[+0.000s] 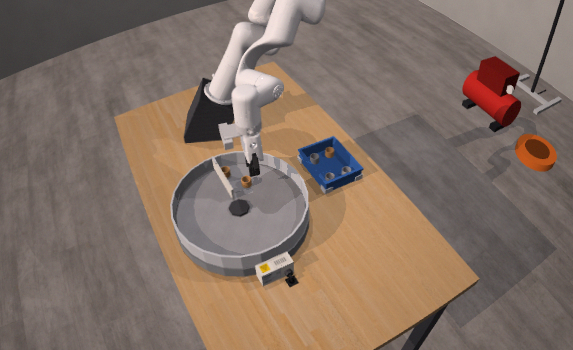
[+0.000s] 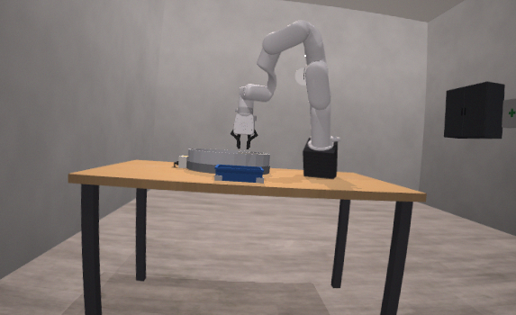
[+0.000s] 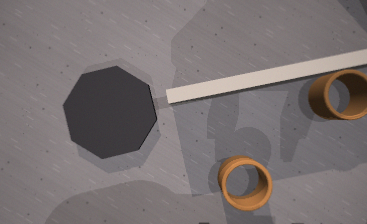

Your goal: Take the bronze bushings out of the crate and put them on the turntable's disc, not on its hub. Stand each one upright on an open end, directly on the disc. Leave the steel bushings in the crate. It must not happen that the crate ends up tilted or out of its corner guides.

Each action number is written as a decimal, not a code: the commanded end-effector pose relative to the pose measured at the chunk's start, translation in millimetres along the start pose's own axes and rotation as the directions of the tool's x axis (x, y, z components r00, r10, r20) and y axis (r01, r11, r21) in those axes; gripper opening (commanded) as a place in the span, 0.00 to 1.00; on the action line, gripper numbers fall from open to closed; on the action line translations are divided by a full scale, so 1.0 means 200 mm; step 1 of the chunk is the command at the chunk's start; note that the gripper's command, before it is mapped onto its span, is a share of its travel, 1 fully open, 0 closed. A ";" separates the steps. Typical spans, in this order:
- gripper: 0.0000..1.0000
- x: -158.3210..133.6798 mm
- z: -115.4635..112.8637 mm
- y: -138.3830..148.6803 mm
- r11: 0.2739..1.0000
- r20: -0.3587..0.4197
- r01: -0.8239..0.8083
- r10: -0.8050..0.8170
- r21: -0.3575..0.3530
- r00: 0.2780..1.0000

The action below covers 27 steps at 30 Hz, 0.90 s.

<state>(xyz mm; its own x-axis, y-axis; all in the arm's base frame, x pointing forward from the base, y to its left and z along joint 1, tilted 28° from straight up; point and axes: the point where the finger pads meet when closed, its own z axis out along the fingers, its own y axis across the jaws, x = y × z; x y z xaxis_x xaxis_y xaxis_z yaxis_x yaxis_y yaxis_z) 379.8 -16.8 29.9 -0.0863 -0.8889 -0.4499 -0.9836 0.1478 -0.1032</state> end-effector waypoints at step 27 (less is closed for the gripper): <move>0.41 -0.24 -0.06 0.07 0.986 0.002 0.166 -0.166 0.000 0.986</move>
<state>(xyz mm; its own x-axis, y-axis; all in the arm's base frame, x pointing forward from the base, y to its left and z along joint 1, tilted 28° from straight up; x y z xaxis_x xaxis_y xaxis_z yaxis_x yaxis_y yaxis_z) 370.7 8.3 51.0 0.0259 -0.8978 -0.4396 -0.9880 0.0439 -0.1479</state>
